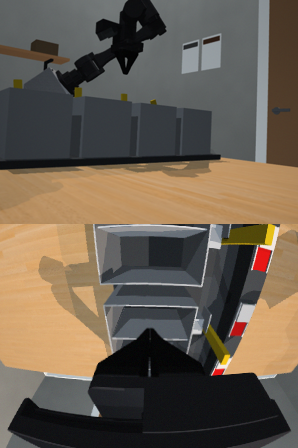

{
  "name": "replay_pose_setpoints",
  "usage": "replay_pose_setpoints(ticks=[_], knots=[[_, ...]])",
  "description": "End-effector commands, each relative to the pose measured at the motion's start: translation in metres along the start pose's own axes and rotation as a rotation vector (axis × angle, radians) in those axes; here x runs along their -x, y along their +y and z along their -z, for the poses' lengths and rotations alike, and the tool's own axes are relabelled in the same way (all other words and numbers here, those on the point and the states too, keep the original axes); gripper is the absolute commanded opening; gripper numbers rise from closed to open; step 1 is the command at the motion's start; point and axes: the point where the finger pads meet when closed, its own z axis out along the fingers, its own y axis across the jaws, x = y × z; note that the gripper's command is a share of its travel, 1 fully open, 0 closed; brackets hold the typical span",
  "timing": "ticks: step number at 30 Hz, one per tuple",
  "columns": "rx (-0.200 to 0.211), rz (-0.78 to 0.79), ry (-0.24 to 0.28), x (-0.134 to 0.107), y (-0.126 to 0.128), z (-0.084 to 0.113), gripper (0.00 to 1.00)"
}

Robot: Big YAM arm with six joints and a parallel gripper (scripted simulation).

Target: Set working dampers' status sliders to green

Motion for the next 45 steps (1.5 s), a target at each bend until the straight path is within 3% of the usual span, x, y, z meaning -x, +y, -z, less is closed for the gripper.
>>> replay_pose_setpoints(ticks=[1,4,6,8,10,13,23,28,34,45], knots=[[-0.019,-0.016,0.009,0.005,-0.004,-0.011,0.00],[0.017,0.008,-0.013,0.006,-0.014,0.005,0.00],[0.018,0.008,-0.011,0.005,-0.040,0.003,0.00],[0.018,0.008,-0.011,0.005,-0.040,0.003,0.00],[0.004,-0.011,-0.003,0.002,-0.079,0.002,0.00],[0.004,-0.012,-0.002,0.001,-0.104,0.001,0.00],[-0.005,-0.013,-0.006,0.001,-0.230,0.000,0.00],[-0.011,-0.028,0.007,0.002,-0.248,-0.002,0.00],[-0.023,-0.009,0.020,-0.002,-0.247,-0.006,0.00],[-0.007,0.000,0.002,-0.001,-0.245,-0.017,0.00]])
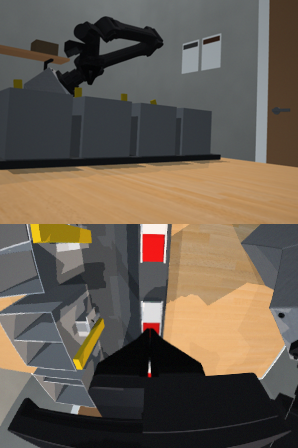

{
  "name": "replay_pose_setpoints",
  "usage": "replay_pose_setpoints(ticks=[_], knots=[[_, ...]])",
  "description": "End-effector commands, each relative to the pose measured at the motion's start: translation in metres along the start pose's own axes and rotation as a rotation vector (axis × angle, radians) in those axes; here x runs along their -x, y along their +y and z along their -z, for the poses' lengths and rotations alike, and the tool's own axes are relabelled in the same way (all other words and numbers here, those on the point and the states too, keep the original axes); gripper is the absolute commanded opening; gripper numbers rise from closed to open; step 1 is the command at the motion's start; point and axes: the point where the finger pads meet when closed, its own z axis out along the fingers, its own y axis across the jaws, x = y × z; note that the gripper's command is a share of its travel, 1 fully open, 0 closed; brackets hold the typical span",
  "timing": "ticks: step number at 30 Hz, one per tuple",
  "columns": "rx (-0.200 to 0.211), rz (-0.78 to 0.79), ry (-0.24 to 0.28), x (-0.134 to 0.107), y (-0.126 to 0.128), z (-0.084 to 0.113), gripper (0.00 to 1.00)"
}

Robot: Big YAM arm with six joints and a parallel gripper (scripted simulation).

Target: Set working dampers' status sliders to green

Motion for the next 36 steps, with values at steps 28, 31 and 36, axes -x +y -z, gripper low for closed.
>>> replay_pose_setpoints(ticks=[28,31,36], knots=[[-0.014,-0.019,0.005,-0.001,-0.008,-0.113,0.00],[-0.014,-0.020,0.005,-0.001,-0.008,-0.117,0.00],[-0.015,-0.020,0.005,-0.001,-0.009,-0.132,0.00]])
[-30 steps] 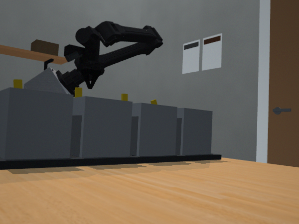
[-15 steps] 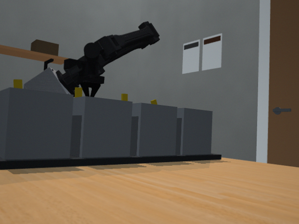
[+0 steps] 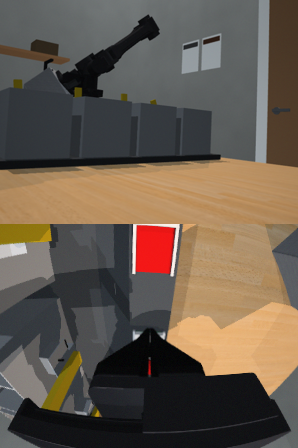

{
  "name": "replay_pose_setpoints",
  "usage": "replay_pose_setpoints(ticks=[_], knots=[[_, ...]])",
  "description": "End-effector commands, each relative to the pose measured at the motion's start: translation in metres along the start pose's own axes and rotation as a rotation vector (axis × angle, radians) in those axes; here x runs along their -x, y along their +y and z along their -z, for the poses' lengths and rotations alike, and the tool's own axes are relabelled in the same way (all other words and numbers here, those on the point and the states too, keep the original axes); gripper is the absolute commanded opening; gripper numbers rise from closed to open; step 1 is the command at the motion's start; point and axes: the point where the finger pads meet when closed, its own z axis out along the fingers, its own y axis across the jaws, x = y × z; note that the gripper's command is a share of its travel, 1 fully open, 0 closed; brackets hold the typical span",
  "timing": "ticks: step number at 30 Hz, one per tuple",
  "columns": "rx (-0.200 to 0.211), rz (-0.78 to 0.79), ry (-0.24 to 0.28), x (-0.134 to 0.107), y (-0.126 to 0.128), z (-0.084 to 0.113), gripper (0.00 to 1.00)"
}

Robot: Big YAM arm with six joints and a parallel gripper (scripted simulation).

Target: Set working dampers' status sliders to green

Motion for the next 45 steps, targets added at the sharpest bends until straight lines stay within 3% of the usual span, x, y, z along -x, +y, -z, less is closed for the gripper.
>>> replay_pose_setpoints(ticks=[1,10,29,36,40,45], knots=[[-0.003,-0.060,0.003,0.000,-0.006,-0.014,0.00],[-0.004,-0.061,0.003,0.000,-0.006,-0.026,0.00],[-0.004,-0.061,0.004,0.000,-0.006,-0.027,0.00],[-0.002,-0.059,0.003,-0.029,-0.004,-0.025,0.00],[0.014,-0.071,-0.009,-0.024,-0.001,-0.022,0.00],[-0.007,-0.078,-0.001,-0.024,-0.006,-0.026,0.00]])
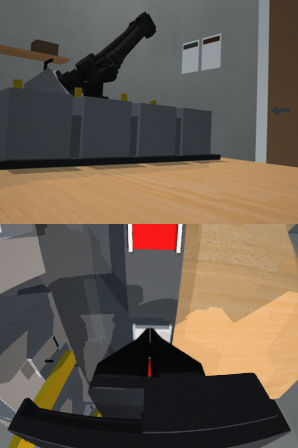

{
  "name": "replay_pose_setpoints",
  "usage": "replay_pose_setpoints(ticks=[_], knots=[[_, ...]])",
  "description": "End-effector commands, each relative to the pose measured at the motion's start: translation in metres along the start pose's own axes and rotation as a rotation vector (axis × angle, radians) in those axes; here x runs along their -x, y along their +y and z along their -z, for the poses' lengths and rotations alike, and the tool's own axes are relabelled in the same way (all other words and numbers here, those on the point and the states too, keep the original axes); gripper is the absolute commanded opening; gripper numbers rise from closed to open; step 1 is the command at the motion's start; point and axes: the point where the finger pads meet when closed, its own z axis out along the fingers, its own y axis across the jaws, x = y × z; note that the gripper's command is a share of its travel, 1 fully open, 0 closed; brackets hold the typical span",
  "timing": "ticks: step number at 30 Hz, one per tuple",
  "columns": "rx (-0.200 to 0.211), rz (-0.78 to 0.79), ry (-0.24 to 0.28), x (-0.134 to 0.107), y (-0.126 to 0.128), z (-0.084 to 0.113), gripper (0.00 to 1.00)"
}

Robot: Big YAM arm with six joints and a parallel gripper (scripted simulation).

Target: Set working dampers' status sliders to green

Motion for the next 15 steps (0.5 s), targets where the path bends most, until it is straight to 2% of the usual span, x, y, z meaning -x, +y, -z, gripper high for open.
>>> replay_pose_setpoints(ticks=[1,15], knots=[[-0.021,-0.037,-0.003,0.0028,-0.0084,-0.0021,0.00],[-0.019,-0.031,-0.002,0.0028,-0.0080,-0.0021,0.00]])
